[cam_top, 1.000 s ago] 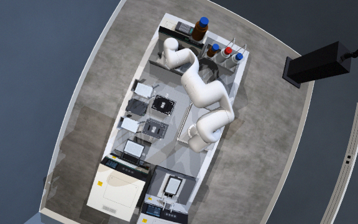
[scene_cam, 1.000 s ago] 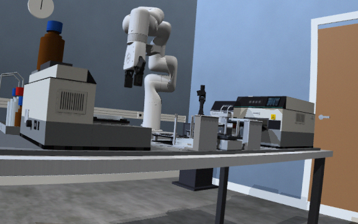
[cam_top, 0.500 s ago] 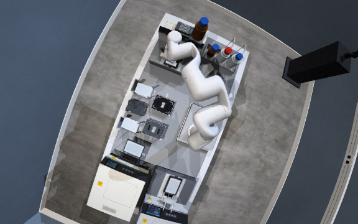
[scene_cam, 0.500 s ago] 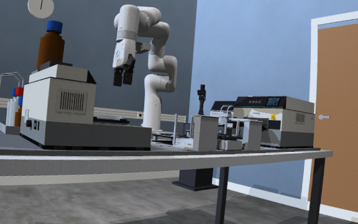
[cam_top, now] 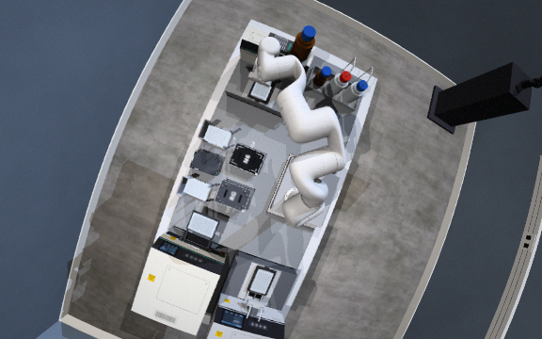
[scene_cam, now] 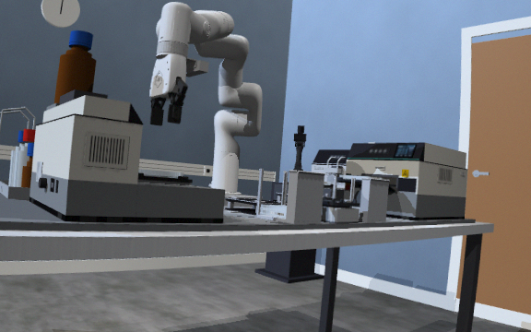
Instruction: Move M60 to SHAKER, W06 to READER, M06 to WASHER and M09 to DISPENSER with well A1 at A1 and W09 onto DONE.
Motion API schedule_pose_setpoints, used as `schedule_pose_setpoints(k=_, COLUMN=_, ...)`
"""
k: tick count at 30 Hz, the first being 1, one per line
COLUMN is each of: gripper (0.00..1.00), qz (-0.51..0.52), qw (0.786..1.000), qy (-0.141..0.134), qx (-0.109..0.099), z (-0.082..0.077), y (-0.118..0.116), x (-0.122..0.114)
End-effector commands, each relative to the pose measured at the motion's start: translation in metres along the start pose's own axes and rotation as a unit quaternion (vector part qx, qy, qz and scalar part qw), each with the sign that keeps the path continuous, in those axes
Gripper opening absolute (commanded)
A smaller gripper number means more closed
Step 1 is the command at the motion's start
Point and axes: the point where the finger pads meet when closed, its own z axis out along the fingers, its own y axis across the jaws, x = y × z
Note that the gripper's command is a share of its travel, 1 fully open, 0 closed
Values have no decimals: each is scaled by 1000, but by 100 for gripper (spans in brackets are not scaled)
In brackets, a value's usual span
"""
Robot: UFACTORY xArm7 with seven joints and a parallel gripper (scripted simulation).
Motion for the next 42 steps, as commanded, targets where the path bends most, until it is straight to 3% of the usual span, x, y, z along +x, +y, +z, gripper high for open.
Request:
schedule_pose_setpoints(k=1, gripper=100, qz=0, qw=1000, qy=-1, qx=-1, z=-2, y=1, x=-15)
schedule_pose_setpoints(k=42, gripper=100, qz=0, qw=1000, qy=-1, qx=-1, z=-3, y=1, x=-20)
